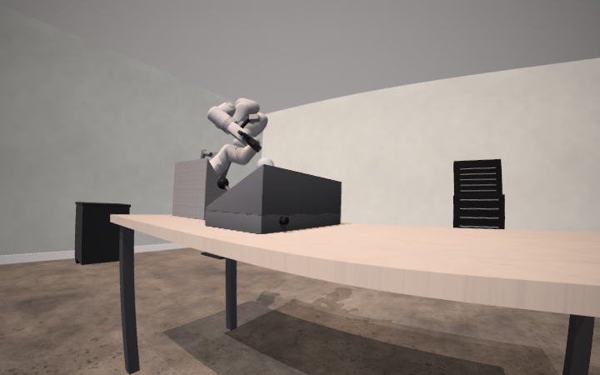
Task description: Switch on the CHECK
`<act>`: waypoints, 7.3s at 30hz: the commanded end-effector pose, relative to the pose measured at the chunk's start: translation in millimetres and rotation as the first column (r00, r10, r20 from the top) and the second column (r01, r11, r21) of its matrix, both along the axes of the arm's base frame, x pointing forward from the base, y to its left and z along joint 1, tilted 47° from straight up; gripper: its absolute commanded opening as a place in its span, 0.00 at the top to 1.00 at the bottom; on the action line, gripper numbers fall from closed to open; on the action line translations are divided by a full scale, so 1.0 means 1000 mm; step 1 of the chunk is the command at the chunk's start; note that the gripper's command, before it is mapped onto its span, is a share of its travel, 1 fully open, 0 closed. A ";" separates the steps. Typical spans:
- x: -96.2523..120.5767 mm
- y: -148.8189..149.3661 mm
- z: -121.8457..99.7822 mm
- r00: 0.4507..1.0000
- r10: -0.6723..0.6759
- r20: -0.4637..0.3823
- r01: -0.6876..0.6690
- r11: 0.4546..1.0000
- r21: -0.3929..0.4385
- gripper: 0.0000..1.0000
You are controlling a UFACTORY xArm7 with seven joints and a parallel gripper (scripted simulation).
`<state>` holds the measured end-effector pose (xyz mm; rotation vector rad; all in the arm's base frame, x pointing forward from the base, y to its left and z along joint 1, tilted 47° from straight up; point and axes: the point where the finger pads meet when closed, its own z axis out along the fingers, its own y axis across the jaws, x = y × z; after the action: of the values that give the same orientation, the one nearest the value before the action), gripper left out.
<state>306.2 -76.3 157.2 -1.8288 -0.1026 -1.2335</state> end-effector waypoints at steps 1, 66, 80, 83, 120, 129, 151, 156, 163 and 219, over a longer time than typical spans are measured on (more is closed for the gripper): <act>-0.005 0.004 0.003 0.984 -0.166 -0.059 0.169 0.984 0.056 0.00; -0.006 0.004 0.003 0.978 -0.194 -0.070 0.199 0.978 0.070 0.00; -0.008 -0.011 -0.010 0.968 -0.241 -0.072 0.245 0.968 0.055 0.00; -0.016 -0.041 -0.044 0.937 -0.338 -0.087 0.340 0.940 0.016 0.00; -0.052 -0.086 -0.125 0.855 -0.496 -0.151 0.487 0.868 -0.091 0.00; -0.052 -0.086 -0.125 0.855 -0.496 -0.151 0.487 0.868 -0.091 0.00; -0.052 -0.086 -0.125 0.855 -0.496 -0.151 0.487 0.868 -0.091 0.00; -0.052 -0.086 -0.125 0.855 -0.496 -0.151 0.487 0.868 -0.091 0.00; -0.052 -0.086 -0.125 0.855 -0.496 -0.151 0.487 0.868 -0.091 0.00; 0.072 0.060 -0.065 0.735 -0.096 -0.671 0.017 0.992 -0.124 0.00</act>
<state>376.7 -15.8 91.3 -2.2814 0.3028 -0.5354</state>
